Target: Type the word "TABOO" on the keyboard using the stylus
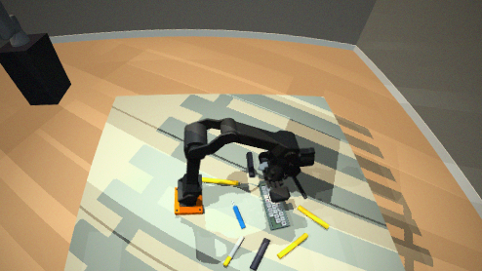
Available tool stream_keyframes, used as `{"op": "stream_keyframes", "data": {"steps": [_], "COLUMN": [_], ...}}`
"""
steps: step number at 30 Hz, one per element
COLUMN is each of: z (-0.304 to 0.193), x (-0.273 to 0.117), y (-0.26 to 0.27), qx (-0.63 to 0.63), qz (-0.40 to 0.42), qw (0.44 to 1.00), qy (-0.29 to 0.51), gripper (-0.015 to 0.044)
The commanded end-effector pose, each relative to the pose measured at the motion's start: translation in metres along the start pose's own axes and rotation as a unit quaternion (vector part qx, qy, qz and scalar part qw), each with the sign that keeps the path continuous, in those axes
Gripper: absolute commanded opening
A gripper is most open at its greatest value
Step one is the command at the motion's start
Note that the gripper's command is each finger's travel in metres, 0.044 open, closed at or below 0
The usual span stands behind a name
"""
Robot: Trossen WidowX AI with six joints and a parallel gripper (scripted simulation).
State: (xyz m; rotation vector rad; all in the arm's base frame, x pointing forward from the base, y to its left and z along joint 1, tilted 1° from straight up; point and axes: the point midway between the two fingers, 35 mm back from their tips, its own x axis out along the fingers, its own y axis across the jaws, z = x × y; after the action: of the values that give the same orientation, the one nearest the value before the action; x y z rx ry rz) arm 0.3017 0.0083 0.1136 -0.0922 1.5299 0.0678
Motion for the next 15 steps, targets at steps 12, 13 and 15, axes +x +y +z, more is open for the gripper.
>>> {"op": "stream_keyframes", "data": {"steps": [12,13,15], "z": [0.0,0.0,0.0], "x": [0.0001,0.0001,0.0002], "y": [0.0,0.0,0.0], "qx": [0.0,0.0,0.0], "qz": [0.0,0.0,0.0], "qw": [1.0,1.0,1.0], "qy": [0.0,0.0,0.0], "gripper": [0.0,0.0,0.0]}}
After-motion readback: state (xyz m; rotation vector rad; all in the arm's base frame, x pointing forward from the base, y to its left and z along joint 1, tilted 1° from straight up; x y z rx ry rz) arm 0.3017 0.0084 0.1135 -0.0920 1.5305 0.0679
